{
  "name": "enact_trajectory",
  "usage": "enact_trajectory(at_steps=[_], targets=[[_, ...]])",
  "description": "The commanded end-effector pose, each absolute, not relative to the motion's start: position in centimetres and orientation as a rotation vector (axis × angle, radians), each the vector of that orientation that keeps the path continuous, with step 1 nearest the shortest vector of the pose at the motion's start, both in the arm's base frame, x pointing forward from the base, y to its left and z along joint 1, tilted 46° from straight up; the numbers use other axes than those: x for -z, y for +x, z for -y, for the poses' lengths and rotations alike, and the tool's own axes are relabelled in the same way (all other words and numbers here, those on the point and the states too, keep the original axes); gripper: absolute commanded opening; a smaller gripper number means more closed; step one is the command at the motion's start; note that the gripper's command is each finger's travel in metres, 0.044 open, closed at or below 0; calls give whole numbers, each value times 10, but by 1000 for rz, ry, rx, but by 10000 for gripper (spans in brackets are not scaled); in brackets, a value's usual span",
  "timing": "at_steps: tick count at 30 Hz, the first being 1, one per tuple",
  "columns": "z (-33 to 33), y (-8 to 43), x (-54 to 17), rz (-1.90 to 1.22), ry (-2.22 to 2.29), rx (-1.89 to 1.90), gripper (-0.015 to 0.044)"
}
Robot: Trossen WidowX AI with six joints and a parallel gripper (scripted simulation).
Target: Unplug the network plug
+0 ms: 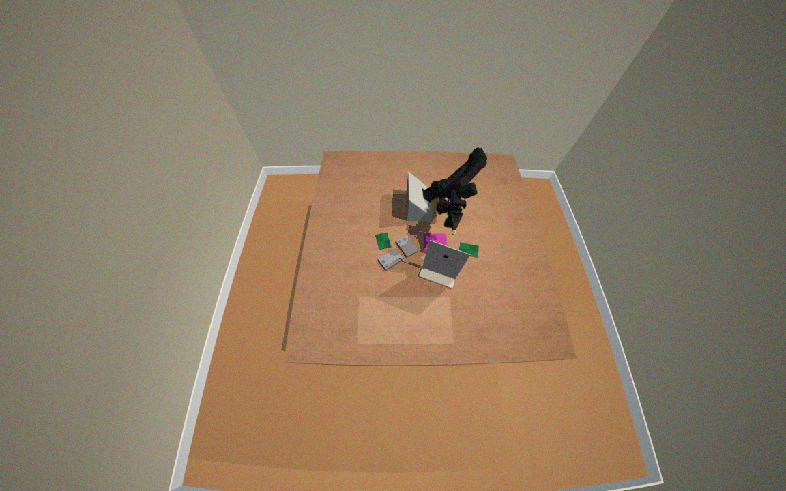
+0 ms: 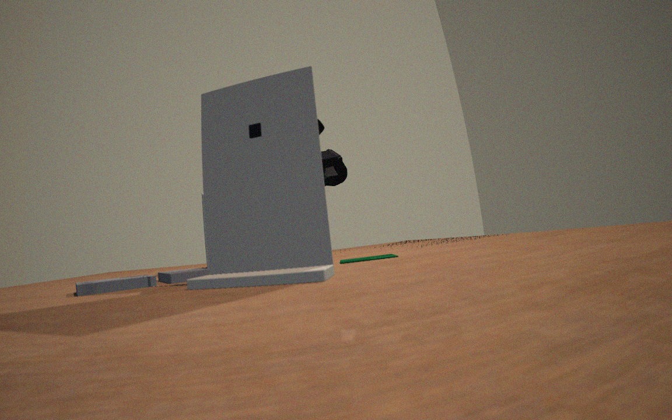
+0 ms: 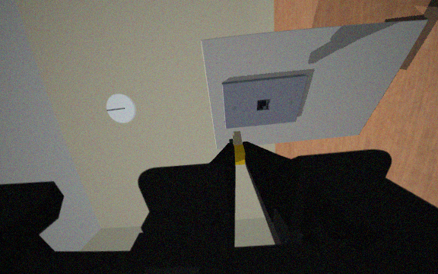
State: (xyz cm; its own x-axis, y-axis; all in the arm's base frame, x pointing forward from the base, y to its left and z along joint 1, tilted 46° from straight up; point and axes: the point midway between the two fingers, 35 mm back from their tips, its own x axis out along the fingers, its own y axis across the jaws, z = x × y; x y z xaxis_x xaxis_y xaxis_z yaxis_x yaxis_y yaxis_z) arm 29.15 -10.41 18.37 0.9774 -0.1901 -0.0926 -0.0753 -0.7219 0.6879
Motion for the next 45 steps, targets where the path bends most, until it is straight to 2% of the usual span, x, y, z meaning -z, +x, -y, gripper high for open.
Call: enact_trajectory(at_steps=[1, 17, 37, 45], targets=[[103, 293, -179, 135, 2366, 238, 0], [76, 288, -111, -294, 2339, 551, 0], [28, 250, -63, -851, 2333, 788, 0], [21, 248, -58, -892, 2333, 801, 0]])
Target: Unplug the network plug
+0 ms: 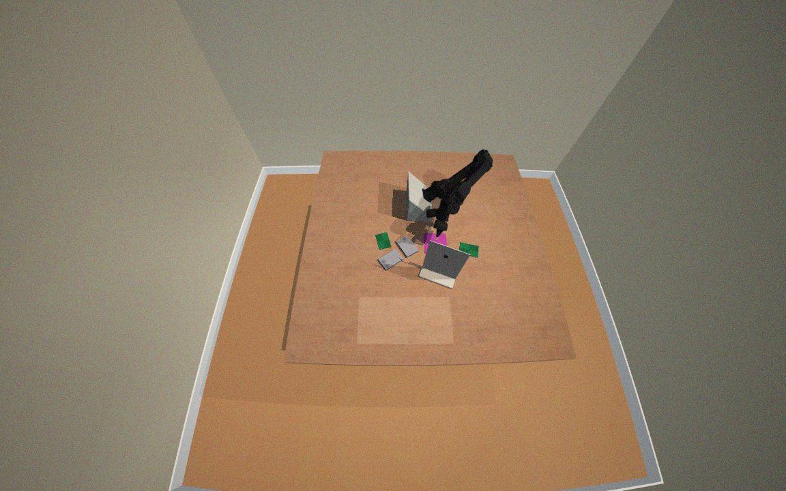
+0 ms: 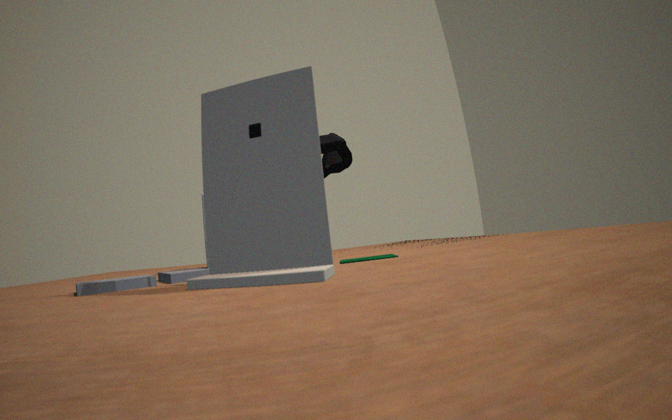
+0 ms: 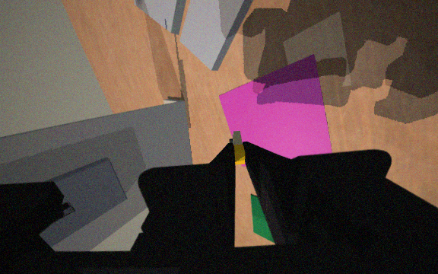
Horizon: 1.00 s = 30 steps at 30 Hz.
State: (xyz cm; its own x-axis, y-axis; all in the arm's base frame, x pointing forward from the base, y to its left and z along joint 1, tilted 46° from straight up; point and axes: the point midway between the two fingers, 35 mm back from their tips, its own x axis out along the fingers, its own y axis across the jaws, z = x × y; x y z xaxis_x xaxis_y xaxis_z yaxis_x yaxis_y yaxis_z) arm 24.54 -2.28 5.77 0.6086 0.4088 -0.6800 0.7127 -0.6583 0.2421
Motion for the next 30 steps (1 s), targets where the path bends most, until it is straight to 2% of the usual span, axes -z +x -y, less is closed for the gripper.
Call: enact_trajectory(at_steps=[1, 30], targets=[[20, 248, -57, -892, 2333, 801, 0], [-4, 253, -32, -893, 2332, 804, 0]])
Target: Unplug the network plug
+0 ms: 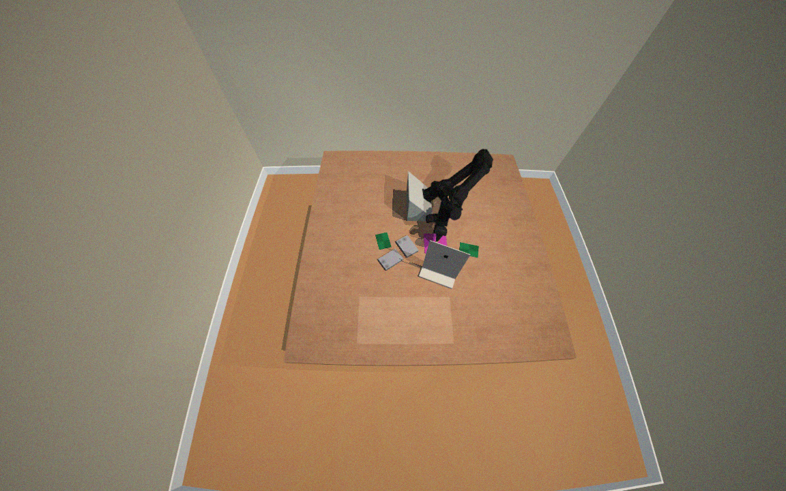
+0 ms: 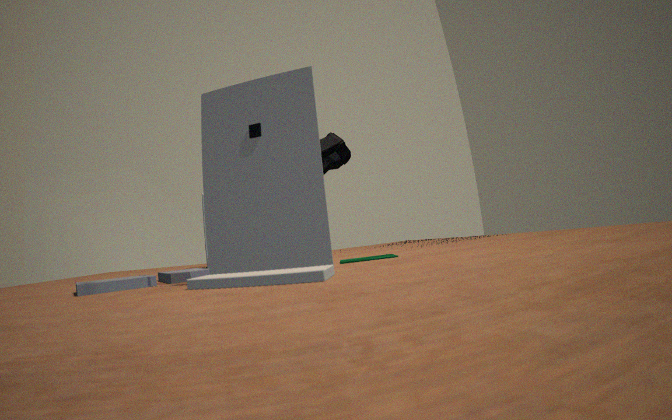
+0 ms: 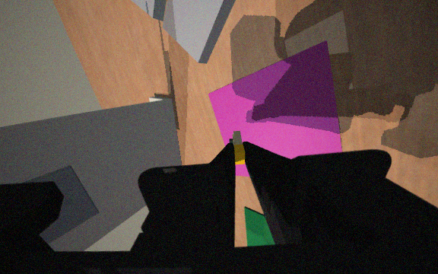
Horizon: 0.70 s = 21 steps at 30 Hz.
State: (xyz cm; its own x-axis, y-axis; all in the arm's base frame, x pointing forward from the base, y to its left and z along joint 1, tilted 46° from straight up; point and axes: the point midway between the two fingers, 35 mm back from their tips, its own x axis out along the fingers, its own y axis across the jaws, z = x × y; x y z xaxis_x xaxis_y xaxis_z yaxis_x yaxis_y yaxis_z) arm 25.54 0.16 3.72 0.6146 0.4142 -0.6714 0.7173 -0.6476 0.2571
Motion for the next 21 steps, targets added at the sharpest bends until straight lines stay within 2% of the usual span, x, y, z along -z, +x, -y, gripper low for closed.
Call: enact_trajectory(at_steps=[1, 21], targets=[[-5, 253, -31, -893, 2332, 804, 0], [-20, 253, -21, -892, 2339, 797, 0]])
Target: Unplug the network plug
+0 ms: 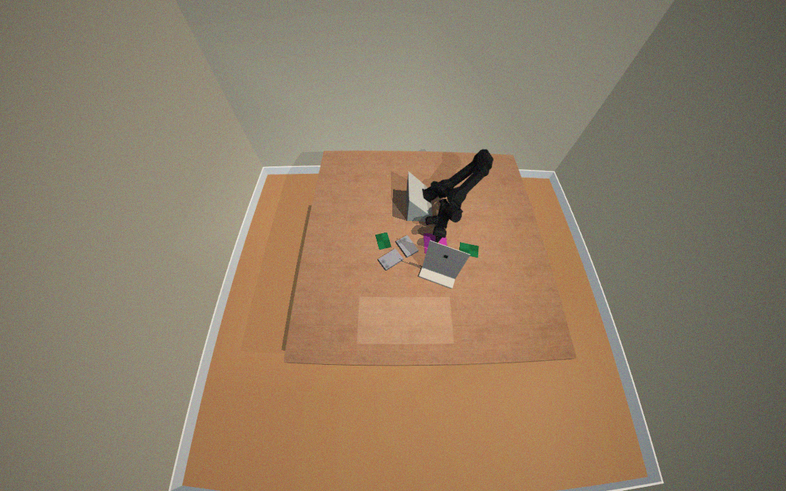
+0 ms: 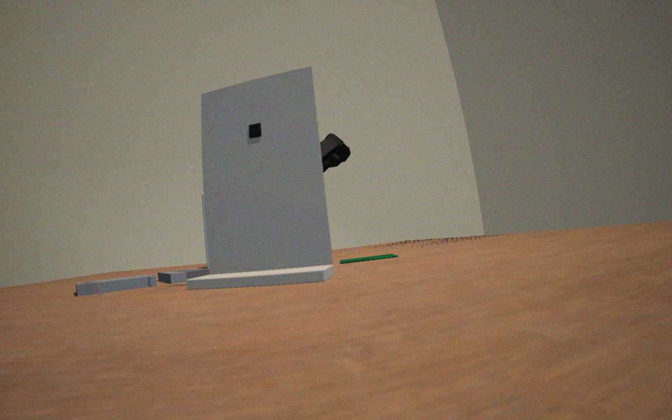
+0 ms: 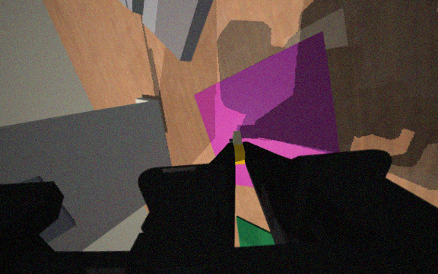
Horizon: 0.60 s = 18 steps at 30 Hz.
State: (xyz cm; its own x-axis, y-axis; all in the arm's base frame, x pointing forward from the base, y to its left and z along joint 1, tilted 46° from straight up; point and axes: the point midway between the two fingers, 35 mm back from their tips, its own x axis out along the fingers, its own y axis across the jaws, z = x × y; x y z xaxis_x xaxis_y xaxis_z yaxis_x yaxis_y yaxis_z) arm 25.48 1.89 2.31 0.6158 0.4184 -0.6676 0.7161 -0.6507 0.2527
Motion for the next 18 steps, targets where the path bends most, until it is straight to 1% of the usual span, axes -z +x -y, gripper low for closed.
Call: enact_trajectory(at_steps=[1, 15, 18], targets=[[-20, 254, -21, -892, 2339, 797, 0], [-22, 256, -22, -895, 2337, 787, 0], [-22, 256, -22, -895, 2337, 787, 79]])
